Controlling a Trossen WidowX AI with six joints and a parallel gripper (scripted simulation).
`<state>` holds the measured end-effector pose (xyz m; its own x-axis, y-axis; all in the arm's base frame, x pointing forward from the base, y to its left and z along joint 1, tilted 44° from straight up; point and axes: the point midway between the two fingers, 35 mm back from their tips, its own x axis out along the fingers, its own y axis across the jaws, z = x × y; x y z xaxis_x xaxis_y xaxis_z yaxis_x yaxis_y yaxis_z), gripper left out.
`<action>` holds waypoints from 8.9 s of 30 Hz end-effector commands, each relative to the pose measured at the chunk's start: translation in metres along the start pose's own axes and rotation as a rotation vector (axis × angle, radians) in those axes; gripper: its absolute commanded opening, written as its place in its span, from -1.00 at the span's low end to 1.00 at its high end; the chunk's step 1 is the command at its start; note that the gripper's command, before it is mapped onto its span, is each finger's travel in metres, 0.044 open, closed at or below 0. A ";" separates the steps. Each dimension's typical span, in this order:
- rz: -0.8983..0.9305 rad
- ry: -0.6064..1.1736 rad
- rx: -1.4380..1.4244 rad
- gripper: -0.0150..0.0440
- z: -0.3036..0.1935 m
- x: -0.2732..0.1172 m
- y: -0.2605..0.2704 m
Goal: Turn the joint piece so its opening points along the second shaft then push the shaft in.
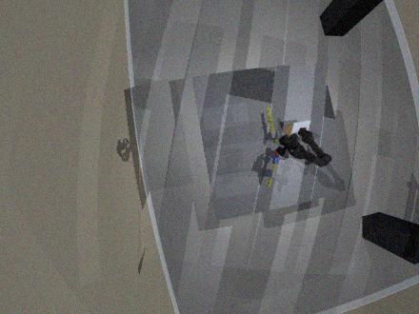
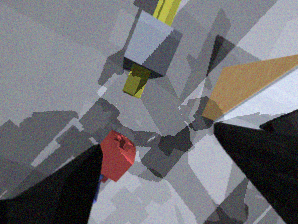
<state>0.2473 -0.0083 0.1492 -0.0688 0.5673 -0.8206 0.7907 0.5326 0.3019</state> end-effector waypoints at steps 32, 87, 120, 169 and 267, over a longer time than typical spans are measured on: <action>-0.027 -0.026 0.841 1.00 0.000 0.009 0.001; -0.023 -0.020 0.839 1.00 -0.043 0.106 0.047; -0.023 -0.020 0.839 0.12 -0.043 0.107 0.047; -0.023 -0.020 0.839 0.12 -0.043 0.107 0.047; 0.079 0.140 0.588 0.45 -0.036 0.116 0.057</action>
<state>0.2623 0.1102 0.0889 -0.0443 0.6900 -0.7224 0.9973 0.0727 0.0083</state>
